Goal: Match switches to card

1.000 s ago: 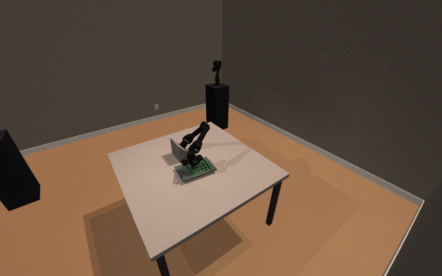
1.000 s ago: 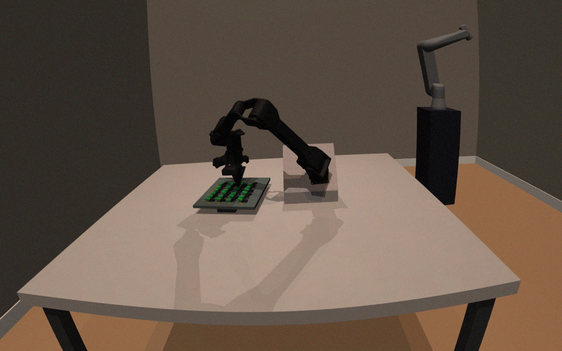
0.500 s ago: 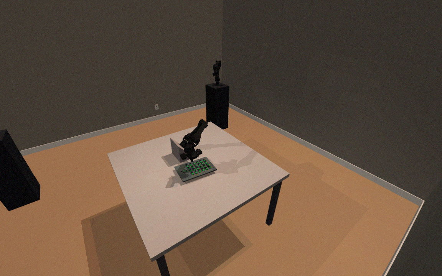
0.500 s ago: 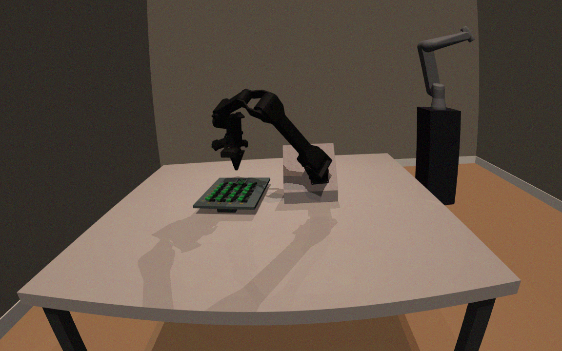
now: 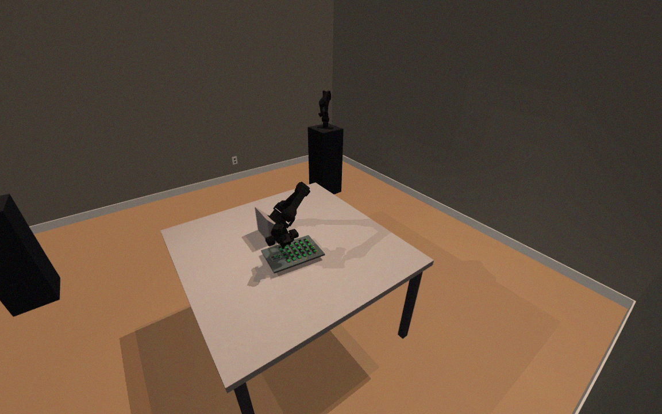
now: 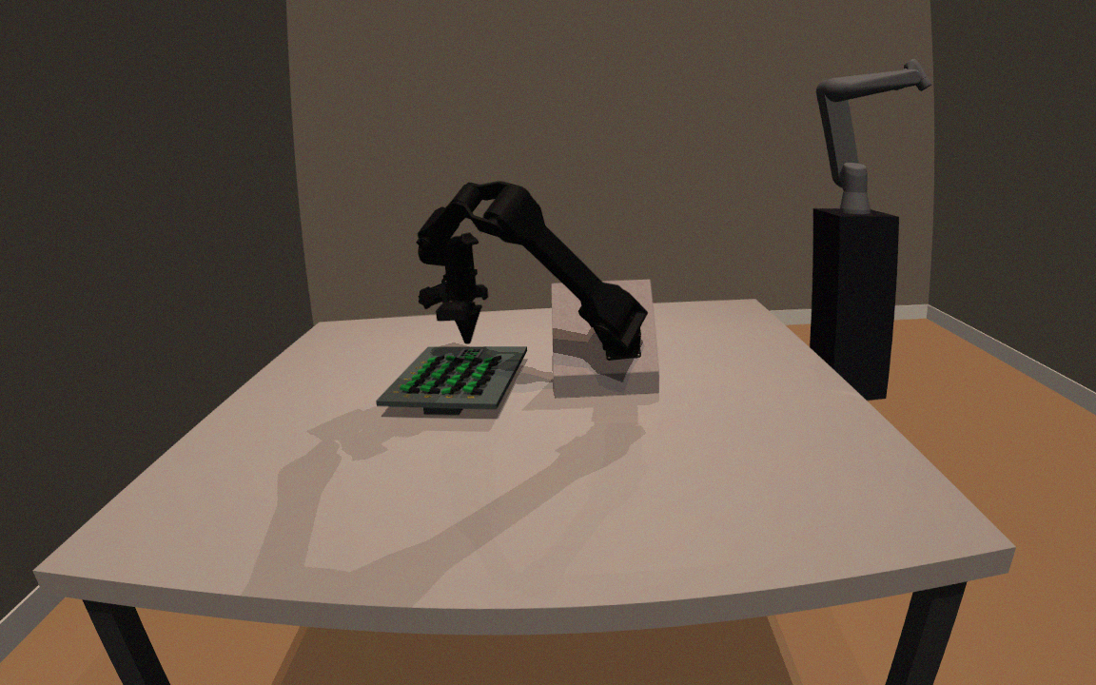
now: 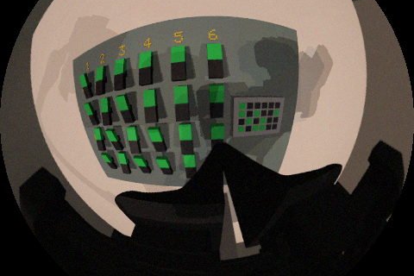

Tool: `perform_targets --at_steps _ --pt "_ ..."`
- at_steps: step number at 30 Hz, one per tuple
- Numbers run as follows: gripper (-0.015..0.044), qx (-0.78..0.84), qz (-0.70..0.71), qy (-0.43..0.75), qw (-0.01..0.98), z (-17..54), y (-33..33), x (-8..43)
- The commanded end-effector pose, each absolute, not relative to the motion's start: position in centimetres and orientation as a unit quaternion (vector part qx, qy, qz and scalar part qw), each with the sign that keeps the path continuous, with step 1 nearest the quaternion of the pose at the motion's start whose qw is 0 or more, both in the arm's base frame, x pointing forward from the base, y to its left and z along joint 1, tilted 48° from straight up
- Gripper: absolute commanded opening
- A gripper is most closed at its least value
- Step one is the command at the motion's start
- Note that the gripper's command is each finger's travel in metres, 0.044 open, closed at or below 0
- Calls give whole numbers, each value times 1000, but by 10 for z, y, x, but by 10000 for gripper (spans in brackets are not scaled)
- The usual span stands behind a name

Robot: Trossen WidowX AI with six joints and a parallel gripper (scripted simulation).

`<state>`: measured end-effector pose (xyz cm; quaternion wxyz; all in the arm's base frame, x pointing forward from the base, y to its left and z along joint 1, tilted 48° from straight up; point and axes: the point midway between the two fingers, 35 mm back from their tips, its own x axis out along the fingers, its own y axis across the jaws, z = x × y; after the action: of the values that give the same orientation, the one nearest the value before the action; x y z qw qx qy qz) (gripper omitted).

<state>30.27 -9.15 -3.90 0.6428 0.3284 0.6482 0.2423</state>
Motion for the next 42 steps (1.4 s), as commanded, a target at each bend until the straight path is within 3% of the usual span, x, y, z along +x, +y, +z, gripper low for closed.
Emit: perform_targets --at_steps 1,42 --pt "0 332 240 647 643 -43 -89 303" --pt "0 332 241 647 643 -58 -72 304"
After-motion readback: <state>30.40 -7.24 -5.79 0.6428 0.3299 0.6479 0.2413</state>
